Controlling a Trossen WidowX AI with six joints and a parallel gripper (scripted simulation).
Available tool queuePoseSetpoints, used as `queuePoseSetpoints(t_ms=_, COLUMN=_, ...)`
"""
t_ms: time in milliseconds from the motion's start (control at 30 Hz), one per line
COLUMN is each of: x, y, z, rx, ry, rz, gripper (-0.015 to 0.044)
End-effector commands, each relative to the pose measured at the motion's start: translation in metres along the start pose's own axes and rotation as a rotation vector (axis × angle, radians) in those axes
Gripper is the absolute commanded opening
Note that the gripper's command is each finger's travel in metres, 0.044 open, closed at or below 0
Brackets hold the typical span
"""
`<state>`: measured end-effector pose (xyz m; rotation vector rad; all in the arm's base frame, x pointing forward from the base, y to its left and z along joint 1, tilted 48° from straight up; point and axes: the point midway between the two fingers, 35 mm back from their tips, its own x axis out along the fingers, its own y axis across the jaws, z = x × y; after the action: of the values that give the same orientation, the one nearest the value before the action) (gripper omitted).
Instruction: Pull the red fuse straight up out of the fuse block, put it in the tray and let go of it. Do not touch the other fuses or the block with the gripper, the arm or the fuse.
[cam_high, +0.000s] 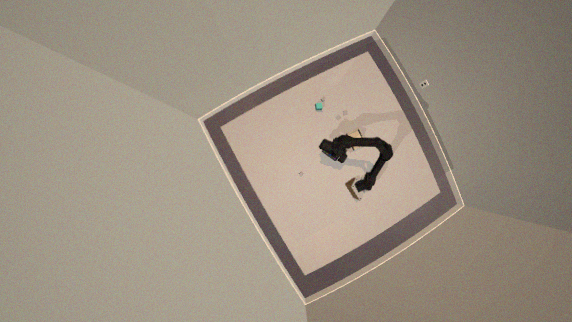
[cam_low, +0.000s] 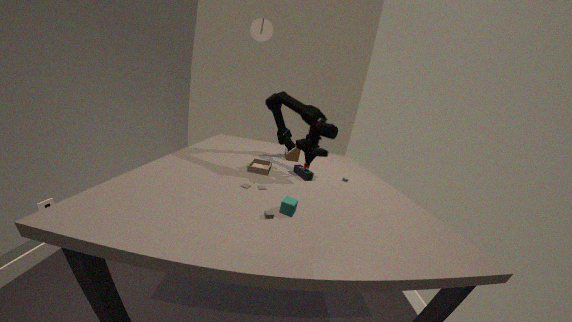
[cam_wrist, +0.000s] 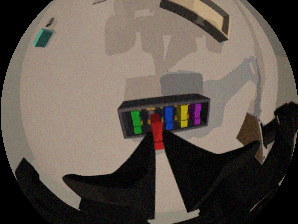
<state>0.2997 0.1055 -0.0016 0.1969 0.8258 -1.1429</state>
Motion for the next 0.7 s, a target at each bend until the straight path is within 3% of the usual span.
queuePoseSetpoints(t_ms=0, x=-0.005, y=0.001, z=0.000, rx=0.007, ry=0.004, rz=0.004, gripper=0.0000)
queuePoseSetpoints(t_ms=500, x=-0.023, y=0.001, z=0.001, rx=0.007, ry=0.005, rz=0.004, gripper=0.0000)
queuePoseSetpoints(t_ms=667, x=-0.025, y=-0.005, z=0.029, rx=0.004, ry=0.013, rz=0.008, gripper=0.0000)
